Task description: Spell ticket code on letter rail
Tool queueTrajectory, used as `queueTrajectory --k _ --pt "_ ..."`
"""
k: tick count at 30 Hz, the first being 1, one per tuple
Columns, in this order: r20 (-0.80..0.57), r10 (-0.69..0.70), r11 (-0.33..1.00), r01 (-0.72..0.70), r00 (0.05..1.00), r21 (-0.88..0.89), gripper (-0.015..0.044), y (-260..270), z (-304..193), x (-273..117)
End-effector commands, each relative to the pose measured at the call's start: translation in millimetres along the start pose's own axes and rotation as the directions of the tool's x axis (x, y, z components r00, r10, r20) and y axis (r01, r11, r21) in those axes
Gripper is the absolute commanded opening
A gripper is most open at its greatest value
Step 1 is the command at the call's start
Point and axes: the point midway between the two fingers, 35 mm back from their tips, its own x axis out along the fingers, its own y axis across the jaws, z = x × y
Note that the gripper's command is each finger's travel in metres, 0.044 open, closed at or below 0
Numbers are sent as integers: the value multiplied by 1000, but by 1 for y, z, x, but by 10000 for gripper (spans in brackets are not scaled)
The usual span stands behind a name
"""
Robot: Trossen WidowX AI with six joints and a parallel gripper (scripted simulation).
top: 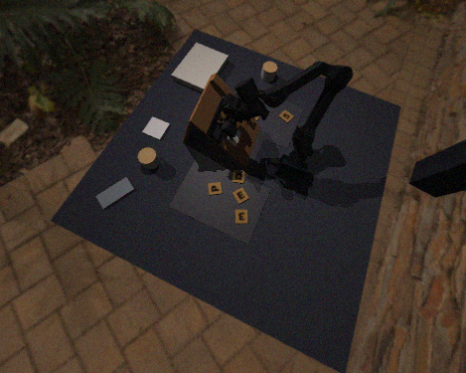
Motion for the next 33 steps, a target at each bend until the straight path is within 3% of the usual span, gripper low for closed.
queueTrajectory --k 1,33 --pt "1 2 1000 -2 1000 -6 0 -4 0 0" --pt "1 1 1000 -1 1000 -7 0 -31 1 0"
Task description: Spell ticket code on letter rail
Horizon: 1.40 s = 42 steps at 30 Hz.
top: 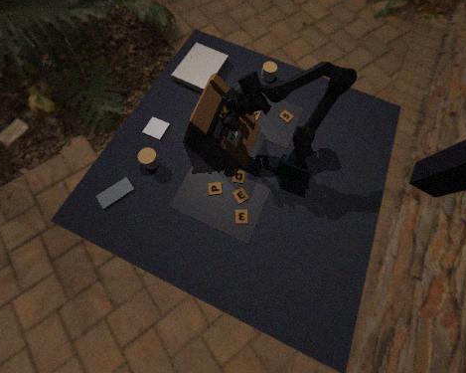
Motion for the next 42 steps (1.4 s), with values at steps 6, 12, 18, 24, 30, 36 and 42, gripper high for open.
queueTrajectory --k 6,12,18,24,30,36,42 --pt "1 2 1000 -2 1000 -6 0 -8 0 0" --pt "1 2 1000 -2 1000 -6 0 -13 0 0" --pt "1 2 1000 -2 1000 -6 0 -18 0 0" --pt "0 -1 1000 1 1000 0 79 -17 0 0" --pt "1 0 1000 0 1000 -3 236 -17 0 -1" --pt "1 2 1000 -2 1000 -6 295 -17 0 -8" --pt "0 2 1000 -2 1000 -6 295 -17 1 -16"
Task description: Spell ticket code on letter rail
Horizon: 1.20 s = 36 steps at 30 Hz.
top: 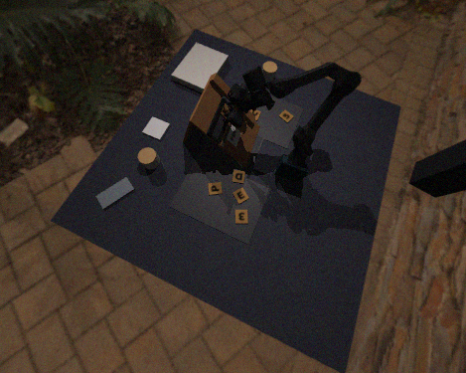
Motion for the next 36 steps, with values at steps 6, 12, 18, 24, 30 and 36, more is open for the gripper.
queueTrajectory --k 6,12,18,24,30,36 --pt "1 0 1000 0 1000 4 295 0 0 -7" --pt "1 0 1000 0 1000 4 295 0 0 -10" --pt "1 0 1000 0 1000 4 295 0 0 -14" --pt "0 0 1000 0 1000 4 295 1 -1 -17" --pt "0 1 1000 -1 1000 4 295 1 -1 -21" --pt "0 1 1000 -1 1000 4 295 1 -1 -24"
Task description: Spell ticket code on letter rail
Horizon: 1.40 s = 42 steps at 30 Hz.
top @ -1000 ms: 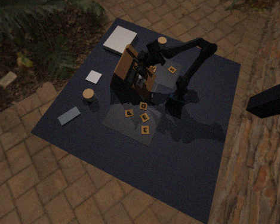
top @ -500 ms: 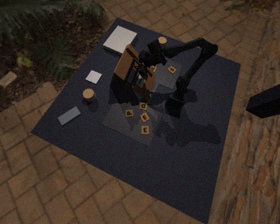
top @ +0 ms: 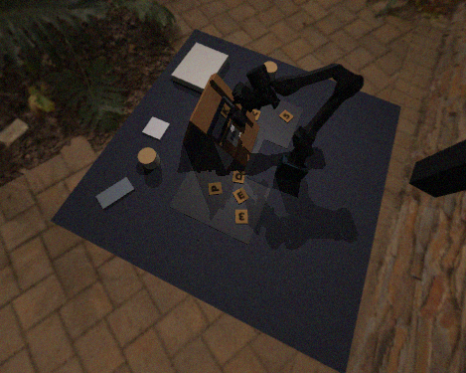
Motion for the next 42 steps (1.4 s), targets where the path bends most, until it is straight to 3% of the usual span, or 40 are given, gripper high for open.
queueTrajectory --k 1,16,27,38,42 --pt "1 -1 1000 1 1000 5 295 0 0 -3" --pt "1 0 1000 0 1000 5 295 0 2 -12" --pt "0 1 1000 -1 1000 0 6 0 1 -9" --pt "-6 3 1000 -3 1000 0 0 0 1 -9" --pt "-127 43 999 -42 991 8 0 9 9 -3"
